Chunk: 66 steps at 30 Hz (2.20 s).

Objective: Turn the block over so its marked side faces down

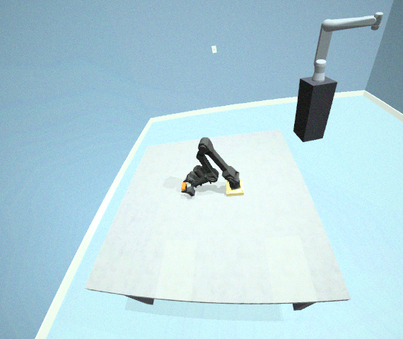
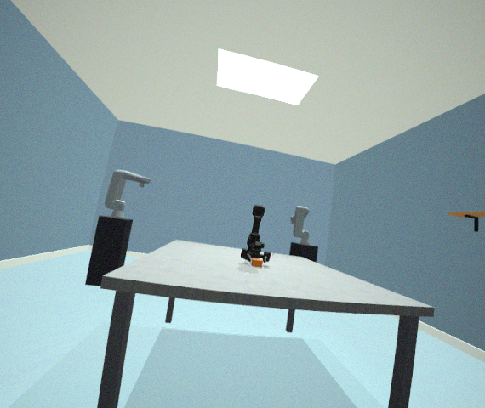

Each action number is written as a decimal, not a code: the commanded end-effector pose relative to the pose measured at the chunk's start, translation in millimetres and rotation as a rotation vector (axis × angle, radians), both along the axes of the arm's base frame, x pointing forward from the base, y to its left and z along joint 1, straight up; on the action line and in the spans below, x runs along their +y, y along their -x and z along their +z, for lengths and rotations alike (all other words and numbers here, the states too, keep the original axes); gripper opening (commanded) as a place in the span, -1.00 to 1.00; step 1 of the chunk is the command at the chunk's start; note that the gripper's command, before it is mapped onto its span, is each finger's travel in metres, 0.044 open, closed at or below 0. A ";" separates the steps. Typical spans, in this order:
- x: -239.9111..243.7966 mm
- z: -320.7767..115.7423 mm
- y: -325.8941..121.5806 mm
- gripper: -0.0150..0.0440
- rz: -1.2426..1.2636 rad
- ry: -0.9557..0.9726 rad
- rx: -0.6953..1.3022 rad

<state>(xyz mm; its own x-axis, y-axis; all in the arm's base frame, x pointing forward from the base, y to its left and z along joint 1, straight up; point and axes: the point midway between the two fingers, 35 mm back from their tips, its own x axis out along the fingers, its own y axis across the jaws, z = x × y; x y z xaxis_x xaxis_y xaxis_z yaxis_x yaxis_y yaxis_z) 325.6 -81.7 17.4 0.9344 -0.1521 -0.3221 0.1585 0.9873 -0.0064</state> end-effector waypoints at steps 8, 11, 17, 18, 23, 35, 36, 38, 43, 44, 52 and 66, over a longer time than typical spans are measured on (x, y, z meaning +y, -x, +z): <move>0.5 -0.5 0.2 1.00 0.002 -0.006 0.001; 0.5 -0.5 0.2 1.00 0.002 -0.006 0.001; 0.5 -0.5 0.2 1.00 0.002 -0.006 0.001; 0.5 -0.5 0.2 1.00 0.002 -0.006 0.001; -3.0 -3.4 -10.1 1.00 -0.001 -0.016 0.073; -4.3 38.9 -9.2 1.00 -0.003 -0.076 0.441; -2.8 45.7 -4.0 1.00 -0.003 -0.081 0.472; -1.5 63.9 1.2 1.00 -0.003 -0.078 0.489; 4.0 71.4 21.0 1.00 0.000 -0.097 0.580; 4.0 71.4 21.0 1.00 0.000 -0.097 0.580; 4.0 71.4 21.0 1.00 0.000 -0.097 0.580; -2.1 90.0 -10.2 1.00 0.006 -0.158 0.930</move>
